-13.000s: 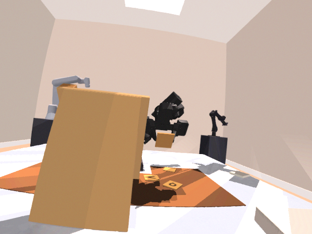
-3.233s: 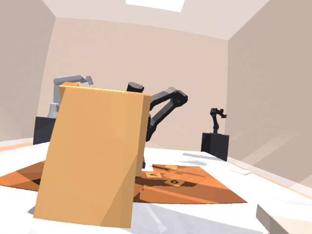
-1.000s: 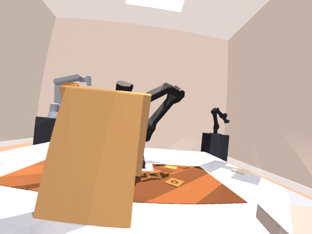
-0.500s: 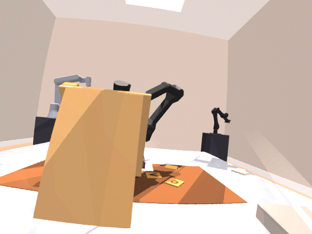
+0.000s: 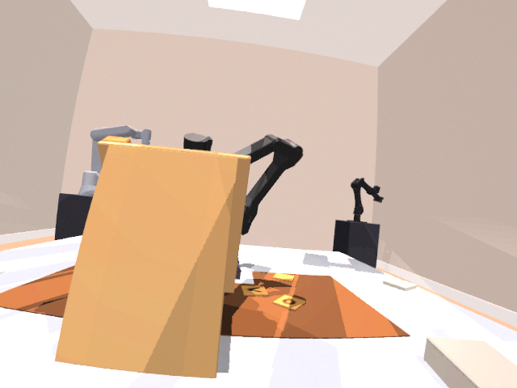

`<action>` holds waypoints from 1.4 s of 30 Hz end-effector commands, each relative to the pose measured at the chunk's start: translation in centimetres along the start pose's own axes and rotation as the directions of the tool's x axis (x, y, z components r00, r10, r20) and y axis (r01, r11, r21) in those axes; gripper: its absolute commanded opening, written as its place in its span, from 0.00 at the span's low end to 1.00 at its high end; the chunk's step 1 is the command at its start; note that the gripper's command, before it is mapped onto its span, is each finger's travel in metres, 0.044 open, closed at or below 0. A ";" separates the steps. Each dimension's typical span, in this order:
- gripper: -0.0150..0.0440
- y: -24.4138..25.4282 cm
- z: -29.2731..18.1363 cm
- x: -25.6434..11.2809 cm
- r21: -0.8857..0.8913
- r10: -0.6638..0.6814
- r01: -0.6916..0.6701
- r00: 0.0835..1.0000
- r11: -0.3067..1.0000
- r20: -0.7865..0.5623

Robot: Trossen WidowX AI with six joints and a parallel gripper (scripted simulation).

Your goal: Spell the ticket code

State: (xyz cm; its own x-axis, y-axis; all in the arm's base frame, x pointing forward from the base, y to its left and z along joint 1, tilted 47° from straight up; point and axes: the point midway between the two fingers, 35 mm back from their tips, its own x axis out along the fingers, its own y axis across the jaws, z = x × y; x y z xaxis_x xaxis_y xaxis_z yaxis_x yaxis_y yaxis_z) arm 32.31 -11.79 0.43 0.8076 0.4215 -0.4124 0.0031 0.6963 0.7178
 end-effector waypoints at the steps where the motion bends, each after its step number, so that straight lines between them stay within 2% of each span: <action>1: 0.25 -0.3 -0.1 0.0 -0.001 0.003 -0.003 1.000 1.000 -0.003; 26: 0.25 -1.6 -0.1 0.0 -0.002 0.002 -0.002 1.000 1.000 -0.003; 37: 0.74 -1.5 0.0 -0.4 -0.002 0.002 -0.002 1.000 1.000 -0.003; 42: 0.75 -1.5 0.0 -0.9 -0.002 0.002 -0.002 1.000 1.000 -0.003</action>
State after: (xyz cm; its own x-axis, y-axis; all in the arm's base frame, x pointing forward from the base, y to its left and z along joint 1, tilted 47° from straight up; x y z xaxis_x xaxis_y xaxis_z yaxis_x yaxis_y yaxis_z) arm 31.77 -12.96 -0.55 0.8026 0.4273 -0.4162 0.0060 0.6919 0.7220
